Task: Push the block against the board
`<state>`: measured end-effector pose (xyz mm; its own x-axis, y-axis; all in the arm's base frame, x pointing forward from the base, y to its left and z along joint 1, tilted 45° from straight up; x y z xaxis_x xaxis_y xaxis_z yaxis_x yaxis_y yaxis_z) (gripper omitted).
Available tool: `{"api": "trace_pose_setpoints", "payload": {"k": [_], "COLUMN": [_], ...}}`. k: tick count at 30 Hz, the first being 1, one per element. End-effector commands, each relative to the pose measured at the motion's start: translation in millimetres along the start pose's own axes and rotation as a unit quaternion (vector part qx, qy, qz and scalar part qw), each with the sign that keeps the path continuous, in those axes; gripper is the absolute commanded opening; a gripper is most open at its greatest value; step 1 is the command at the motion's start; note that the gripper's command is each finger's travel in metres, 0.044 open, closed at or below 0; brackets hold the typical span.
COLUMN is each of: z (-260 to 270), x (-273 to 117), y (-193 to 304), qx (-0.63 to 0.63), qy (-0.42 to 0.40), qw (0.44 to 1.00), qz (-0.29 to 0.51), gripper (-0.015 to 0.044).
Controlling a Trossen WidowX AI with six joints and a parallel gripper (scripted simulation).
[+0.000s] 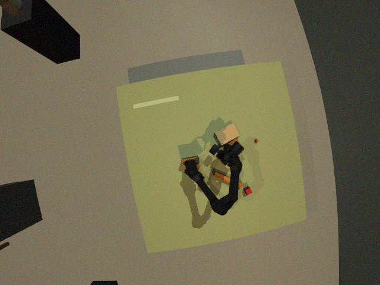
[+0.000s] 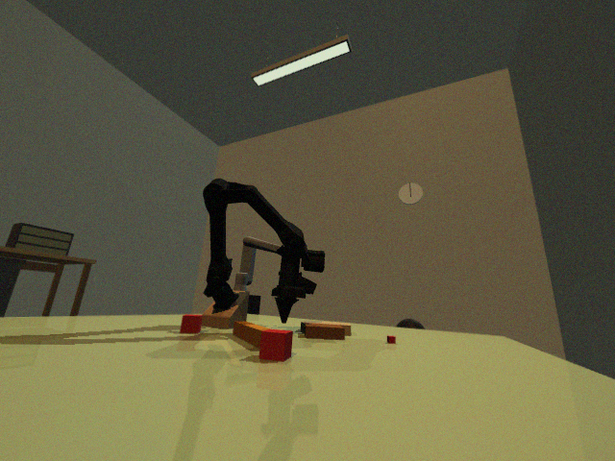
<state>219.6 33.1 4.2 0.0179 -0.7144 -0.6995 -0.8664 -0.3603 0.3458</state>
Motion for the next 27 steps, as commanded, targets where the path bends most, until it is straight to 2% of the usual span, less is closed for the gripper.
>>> {"api": "trace_pose_setpoints", "payload": {"k": [1, 7, 15, 23, 27], "z": [-1.0, -2.3, -15.5, -24.9, -26.1], "x": [-34.2, -36.2, -50.0, -45.0, -42.1], "y": [-3.5, -10.9, -95.4, -172.7, -185.6], "qx": [0.007, 0.012, 0.069, 0.128, 0.139], "qy": [0.000, 0.000, -0.002, -0.002, -0.002], "qw": [1.000, 1.000, 0.997, 0.992, 0.990], "qz": [-0.016, -0.016, -0.019, -0.020, -0.020], "gripper": [0.0000, 0.0000, 0.0000, 0.0000, 0.0000]}}
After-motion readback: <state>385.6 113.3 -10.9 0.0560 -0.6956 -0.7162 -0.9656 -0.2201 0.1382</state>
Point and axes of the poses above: the point midway between the two fingers, 35 mm back from their tips, its own x axis out along the fingers, its own z axis across the jaws, y = z × x, the point moved 3 cm from there along -x, back along the fingers, and after that the axes turned 15 degrees about x, right-handed, at the moved point
